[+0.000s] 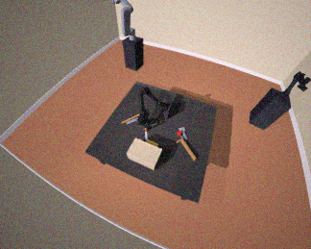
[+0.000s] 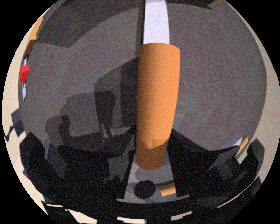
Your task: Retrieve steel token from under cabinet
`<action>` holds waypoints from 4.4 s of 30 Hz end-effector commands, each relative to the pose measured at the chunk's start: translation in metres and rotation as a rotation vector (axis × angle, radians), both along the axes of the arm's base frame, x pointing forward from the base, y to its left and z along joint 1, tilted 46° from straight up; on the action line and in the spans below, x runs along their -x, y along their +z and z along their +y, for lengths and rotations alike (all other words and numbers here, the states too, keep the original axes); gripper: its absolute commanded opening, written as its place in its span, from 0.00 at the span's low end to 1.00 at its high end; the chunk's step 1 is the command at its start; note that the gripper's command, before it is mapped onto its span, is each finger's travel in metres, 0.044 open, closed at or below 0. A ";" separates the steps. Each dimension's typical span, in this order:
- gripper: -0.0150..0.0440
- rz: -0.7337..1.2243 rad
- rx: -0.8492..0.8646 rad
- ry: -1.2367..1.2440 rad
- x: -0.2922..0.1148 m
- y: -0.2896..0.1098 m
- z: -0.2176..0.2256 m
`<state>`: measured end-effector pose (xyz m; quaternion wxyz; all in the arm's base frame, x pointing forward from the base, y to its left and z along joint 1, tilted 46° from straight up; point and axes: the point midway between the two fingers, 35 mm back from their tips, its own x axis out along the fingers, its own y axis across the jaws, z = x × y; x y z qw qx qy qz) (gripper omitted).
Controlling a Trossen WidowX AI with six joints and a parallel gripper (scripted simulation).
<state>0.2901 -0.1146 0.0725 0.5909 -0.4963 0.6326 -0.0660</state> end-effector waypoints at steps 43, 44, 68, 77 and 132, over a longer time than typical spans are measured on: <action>0.25 0.003 -0.003 -0.002 0.030 0.014 -0.018; 0.25 0.003 -0.003 -0.002 0.031 0.015 -0.019; 0.25 0.004 -0.002 -0.003 0.049 0.022 -0.029; 0.25 0.016 0.002 0.009 0.054 0.023 -0.032; 0.25 0.138 0.037 0.129 0.037 0.053 -0.056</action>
